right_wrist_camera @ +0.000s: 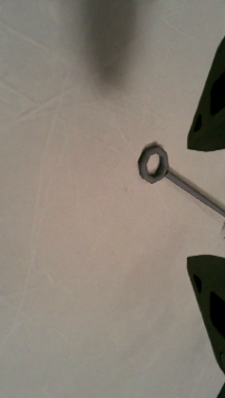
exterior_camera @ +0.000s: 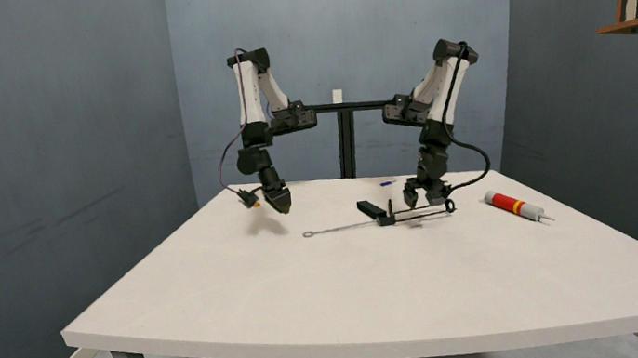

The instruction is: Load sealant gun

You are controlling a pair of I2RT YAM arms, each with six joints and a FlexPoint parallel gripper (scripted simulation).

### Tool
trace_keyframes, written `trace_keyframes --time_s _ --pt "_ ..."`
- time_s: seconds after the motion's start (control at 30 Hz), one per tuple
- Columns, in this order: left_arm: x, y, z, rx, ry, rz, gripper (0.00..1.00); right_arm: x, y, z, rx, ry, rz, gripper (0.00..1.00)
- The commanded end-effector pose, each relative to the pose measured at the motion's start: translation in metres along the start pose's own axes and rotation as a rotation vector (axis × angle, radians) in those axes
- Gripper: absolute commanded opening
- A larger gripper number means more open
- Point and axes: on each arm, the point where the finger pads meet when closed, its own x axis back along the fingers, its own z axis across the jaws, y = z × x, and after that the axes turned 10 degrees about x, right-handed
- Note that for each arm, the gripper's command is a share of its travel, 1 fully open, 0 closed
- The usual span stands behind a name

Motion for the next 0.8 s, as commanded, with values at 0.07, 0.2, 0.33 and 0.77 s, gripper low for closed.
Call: trace_keyframes --time_s 0.07,0.2,0.33,0.77 --pt "0.016 0.018 0.027 -0.011 -0.046 0.061 0.73 0.035 0.025 0.034 0.223 0.065 -0.135 0.52" --pt "0.004 0.021 0.054 0.000 -0.047 0.101 0.73 0.049 0.033 0.044 0.312 0.072 -0.184 0.52" --pt "-0.004 0.028 0.065 0.003 -0.056 0.093 0.73 0.056 0.035 0.049 0.346 0.077 -0.204 0.52" --pt "-0.018 0.062 0.147 0.047 -0.077 0.031 0.73 0.098 0.057 0.076 0.549 0.088 -0.350 0.52"
